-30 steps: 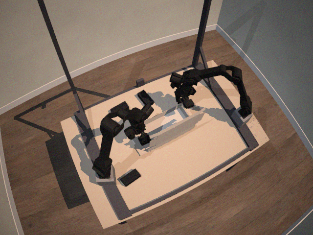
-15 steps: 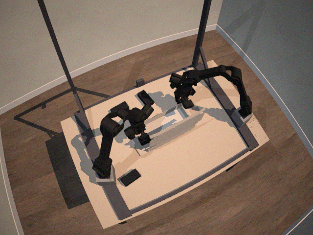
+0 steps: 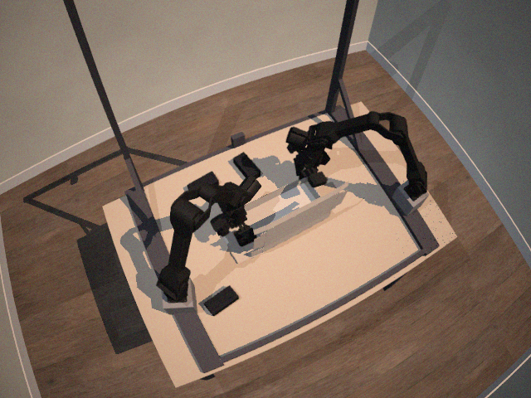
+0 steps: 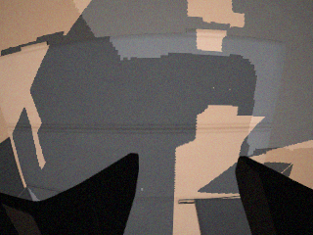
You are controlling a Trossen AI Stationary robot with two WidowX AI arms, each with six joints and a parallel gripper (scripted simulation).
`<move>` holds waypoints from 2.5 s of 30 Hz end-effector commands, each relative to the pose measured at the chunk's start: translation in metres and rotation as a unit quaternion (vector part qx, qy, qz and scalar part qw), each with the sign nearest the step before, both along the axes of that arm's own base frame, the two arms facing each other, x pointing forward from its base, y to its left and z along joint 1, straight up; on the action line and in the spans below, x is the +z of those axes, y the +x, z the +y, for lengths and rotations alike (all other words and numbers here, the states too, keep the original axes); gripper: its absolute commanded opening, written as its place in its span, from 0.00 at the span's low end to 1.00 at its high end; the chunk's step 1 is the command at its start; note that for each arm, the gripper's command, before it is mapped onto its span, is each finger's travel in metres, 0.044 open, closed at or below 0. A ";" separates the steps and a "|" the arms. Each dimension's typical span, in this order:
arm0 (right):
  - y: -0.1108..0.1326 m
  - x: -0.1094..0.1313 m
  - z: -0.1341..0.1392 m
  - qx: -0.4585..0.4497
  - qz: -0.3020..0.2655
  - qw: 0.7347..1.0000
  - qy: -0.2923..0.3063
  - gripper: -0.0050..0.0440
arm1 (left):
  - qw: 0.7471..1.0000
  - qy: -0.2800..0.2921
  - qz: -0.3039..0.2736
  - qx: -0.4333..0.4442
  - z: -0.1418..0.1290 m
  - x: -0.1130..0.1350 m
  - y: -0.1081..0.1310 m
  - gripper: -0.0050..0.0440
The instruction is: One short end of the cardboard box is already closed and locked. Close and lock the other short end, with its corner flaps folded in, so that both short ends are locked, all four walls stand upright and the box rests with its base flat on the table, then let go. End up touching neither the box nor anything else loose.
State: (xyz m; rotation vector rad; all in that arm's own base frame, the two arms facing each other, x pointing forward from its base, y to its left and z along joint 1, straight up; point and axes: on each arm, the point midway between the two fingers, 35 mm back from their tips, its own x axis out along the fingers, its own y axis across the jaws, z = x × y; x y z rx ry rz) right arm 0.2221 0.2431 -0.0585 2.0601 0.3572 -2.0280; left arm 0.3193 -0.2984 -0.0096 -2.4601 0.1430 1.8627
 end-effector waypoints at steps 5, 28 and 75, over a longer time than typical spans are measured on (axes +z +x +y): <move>0.004 0.005 0.004 0.000 -0.008 1.000 0.009 0.62 | 1.000 -0.005 -0.005 -0.001 -0.002 -0.004 0.003 0.23; 0.006 -0.008 0.007 0.000 -0.011 1.000 0.012 0.62 | 1.000 -0.004 -0.005 -0.001 -0.001 -0.020 0.004 0.11; -0.005 0.020 0.005 -0.396 -0.002 0.917 0.039 0.41 | 1.000 -0.004 -0.006 -0.002 -0.001 -0.020 0.004 0.11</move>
